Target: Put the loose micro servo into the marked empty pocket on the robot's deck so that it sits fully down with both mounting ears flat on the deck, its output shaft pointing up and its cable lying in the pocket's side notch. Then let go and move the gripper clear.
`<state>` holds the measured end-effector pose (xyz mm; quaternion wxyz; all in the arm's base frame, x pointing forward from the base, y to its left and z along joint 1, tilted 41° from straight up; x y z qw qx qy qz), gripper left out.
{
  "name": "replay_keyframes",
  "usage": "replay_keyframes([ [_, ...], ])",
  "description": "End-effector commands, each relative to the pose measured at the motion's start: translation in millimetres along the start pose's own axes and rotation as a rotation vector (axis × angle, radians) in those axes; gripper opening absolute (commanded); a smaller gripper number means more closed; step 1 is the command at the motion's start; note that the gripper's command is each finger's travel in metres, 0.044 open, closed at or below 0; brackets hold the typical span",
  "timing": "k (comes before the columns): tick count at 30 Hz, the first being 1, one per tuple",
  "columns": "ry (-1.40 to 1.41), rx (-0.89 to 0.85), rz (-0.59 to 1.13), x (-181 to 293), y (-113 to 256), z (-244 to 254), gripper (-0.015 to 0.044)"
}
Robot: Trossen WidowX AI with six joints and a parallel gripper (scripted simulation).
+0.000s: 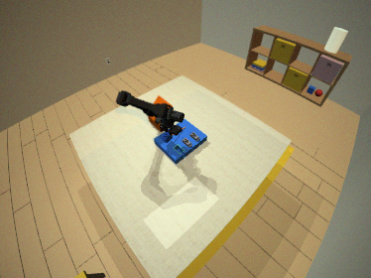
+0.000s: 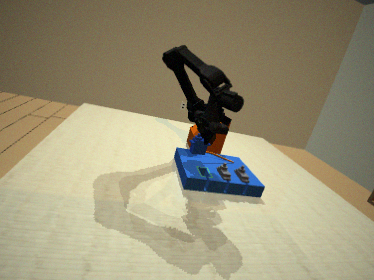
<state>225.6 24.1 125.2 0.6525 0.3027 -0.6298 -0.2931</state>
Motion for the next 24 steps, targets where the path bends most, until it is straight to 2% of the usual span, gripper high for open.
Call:
replay_keyframes([
  [1,-0.062,0.003,0.005,1.7,0.4,0.4,0.0],
  [24,-0.856,0.005,0.004,1.7,0.4,0.3,0.0],
])
Point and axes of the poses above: the point midway between the two fingers, 35 mm back from their tips, its own y axis back along the fingers, its own z axis across the jaws, x = y × z, the point moved 7 cm from there along y, back along the fingers, and after that the axes turned 7 degrees about -y, right-handed, at the moved point
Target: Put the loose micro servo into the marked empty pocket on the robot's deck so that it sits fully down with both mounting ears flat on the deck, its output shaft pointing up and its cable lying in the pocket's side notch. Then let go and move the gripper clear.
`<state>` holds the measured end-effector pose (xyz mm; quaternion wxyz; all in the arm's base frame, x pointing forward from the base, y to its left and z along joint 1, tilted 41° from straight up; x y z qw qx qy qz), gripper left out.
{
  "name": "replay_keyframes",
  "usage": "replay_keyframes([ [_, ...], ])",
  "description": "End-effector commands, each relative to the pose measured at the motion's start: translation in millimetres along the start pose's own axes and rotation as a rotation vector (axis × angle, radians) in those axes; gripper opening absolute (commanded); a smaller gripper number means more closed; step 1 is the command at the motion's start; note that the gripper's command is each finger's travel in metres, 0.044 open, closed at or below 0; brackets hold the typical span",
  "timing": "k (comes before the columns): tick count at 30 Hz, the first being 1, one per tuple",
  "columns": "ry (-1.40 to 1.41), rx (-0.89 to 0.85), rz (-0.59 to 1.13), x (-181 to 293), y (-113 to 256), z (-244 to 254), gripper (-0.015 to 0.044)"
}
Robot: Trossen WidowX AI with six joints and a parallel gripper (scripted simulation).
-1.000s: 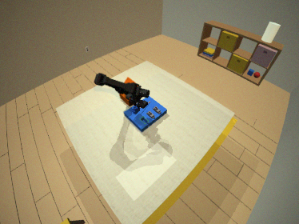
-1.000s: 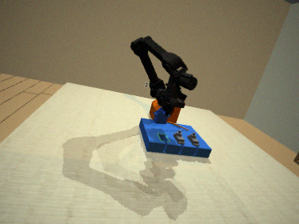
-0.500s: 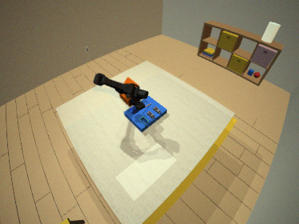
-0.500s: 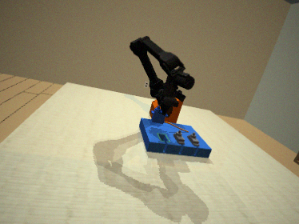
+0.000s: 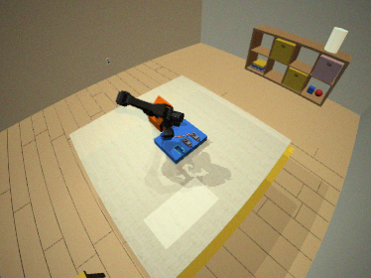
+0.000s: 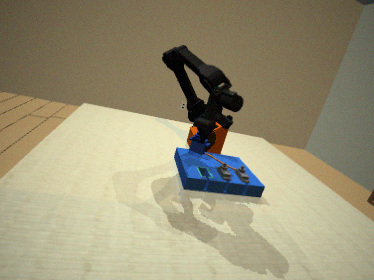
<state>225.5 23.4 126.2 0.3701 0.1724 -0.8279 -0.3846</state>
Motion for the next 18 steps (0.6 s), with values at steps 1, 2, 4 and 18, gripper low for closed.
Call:
replay_keyframes([
  [1,-0.125,0.004,0.003,0.5,0.0,-0.2,0.0],
  [2,-0.159,0.004,0.003,0.5,0.0,-0.2,0.0],
  [4,-0.227,0.005,0.003,0.5,0.0,-0.2,0.0],
  [18,-0.701,0.005,0.002,0.5,0.0,-0.3,0.0],
])
Point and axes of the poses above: the point midway between the two fingers, 35 mm back from their tips, its own y axis back along the fingers, its own z axis across the jaws, x = y × z, the point moved 7 cm from there along y, back along the fingers, and after that the axes turned 7 degrees about -y, right-handed, at the moved point
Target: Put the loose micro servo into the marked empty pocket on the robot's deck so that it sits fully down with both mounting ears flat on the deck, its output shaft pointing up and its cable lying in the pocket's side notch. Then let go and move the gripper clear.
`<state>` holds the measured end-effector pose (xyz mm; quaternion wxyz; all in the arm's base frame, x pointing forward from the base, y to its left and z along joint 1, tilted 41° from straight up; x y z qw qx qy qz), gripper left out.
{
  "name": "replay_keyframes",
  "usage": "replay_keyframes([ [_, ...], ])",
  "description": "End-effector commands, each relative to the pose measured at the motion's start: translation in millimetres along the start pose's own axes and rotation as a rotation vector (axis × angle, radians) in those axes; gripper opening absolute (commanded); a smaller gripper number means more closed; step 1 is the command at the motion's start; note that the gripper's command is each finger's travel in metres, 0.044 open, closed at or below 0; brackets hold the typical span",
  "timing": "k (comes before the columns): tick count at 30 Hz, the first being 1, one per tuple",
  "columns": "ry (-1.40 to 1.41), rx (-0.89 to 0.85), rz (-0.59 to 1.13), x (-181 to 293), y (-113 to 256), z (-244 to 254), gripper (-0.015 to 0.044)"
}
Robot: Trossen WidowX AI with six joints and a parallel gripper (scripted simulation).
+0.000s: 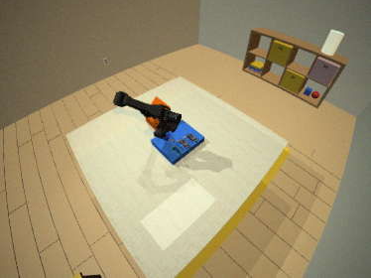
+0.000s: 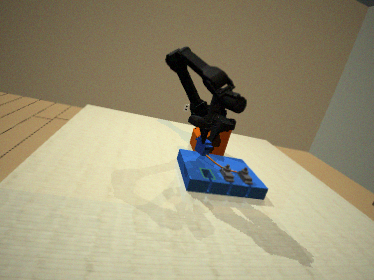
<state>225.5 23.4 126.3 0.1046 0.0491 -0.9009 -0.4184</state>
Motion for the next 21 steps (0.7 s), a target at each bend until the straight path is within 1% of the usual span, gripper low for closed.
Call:
replay_keyframes([
  [1,-0.125,0.005,0.0,0,0,0,0.0],
  [8,-0.339,0.005,0.0,0,0,0,0.0],
  [14,-0.345,0.005,0.0,-2,0,-1,0.0],
  [21,-0.345,0.005,-0.002,-24,0,-6,0.0],
])
Point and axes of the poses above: the point midway between the two fingers, 35 mm back from their tips, its own y axis back along the fingers, its own z axis across the jaws, x = y × z, the point moved 7 cm from there along y, back along the fingers, and after that the axes turned 7 degrees about -y, right-handed, at the moved point
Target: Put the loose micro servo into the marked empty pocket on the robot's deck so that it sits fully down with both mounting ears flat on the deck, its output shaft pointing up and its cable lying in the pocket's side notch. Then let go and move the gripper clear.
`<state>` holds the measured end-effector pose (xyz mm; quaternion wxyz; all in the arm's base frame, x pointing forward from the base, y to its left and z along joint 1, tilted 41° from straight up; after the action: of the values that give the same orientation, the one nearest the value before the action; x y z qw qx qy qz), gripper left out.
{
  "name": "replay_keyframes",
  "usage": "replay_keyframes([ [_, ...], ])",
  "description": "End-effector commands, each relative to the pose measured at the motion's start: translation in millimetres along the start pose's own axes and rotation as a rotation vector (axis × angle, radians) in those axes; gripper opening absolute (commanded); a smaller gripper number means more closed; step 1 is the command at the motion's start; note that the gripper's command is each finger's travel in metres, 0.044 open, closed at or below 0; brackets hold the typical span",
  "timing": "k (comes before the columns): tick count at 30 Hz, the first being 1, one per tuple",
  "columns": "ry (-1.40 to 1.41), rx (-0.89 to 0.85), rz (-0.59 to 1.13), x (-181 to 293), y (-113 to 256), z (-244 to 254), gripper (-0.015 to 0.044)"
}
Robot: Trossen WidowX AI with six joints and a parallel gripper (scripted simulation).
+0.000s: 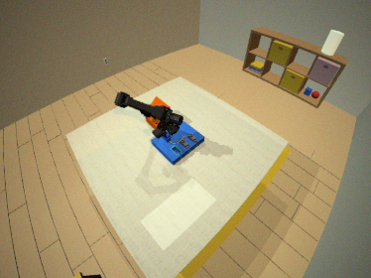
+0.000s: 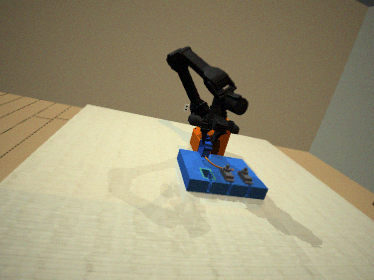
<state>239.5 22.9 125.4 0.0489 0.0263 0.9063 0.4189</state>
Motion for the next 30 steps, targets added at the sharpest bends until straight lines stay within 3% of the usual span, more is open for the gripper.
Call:
replay_keyframes([
  [1,-0.003,0.0,-0.01,-15,2,1,0.0],
  [21,-0.006,0.0,-0.013,-92,3,10,0.0],
  [30,-0.006,0.0,-0.013,-95,-4,10,0.0],
])
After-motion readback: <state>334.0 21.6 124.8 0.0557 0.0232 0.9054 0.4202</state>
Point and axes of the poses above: the point midway between the two fingers, 35 mm back from their tips, its own y axis back along the fingers, its own z axis across the jaws, x = y × z, the point moved 7 cm from there along y, back along the fingers, and after that the axes turned 7 degrees about -y, right-handed, at the moved point
